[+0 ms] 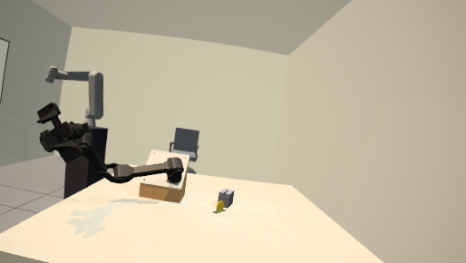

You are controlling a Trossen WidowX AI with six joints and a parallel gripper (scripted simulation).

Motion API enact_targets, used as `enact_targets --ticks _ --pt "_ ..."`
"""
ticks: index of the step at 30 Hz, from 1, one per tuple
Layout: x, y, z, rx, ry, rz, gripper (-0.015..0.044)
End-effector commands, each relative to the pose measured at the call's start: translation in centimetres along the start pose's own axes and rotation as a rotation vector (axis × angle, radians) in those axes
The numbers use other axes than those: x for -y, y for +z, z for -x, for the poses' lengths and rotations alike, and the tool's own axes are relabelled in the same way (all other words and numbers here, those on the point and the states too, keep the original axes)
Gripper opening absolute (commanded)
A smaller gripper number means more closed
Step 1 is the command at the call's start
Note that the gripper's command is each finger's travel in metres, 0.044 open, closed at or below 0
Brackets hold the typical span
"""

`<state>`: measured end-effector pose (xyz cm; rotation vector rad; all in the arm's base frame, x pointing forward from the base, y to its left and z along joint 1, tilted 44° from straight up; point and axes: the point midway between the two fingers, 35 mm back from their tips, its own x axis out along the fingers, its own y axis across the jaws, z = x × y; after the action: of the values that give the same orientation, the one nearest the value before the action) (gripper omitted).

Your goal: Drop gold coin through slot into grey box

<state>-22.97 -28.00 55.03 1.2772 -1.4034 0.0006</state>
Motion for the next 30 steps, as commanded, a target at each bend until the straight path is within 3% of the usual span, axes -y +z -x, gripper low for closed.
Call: enact_targets --ticks 1,9,19,30 --pt "0.0 -0.3 -0.1 -0.005 -0.001 0.007 0.0374" --pt "0.4 -12.0 -1.6 -0.220 -0.028 0.294 0.0164" --pt "4.8 -28.4 -0.5 -0.552 -0.060 0.718 0.0161" --pt "12.3 -41.9 4.9 -0.927 -0.008 1.067 0.0161"
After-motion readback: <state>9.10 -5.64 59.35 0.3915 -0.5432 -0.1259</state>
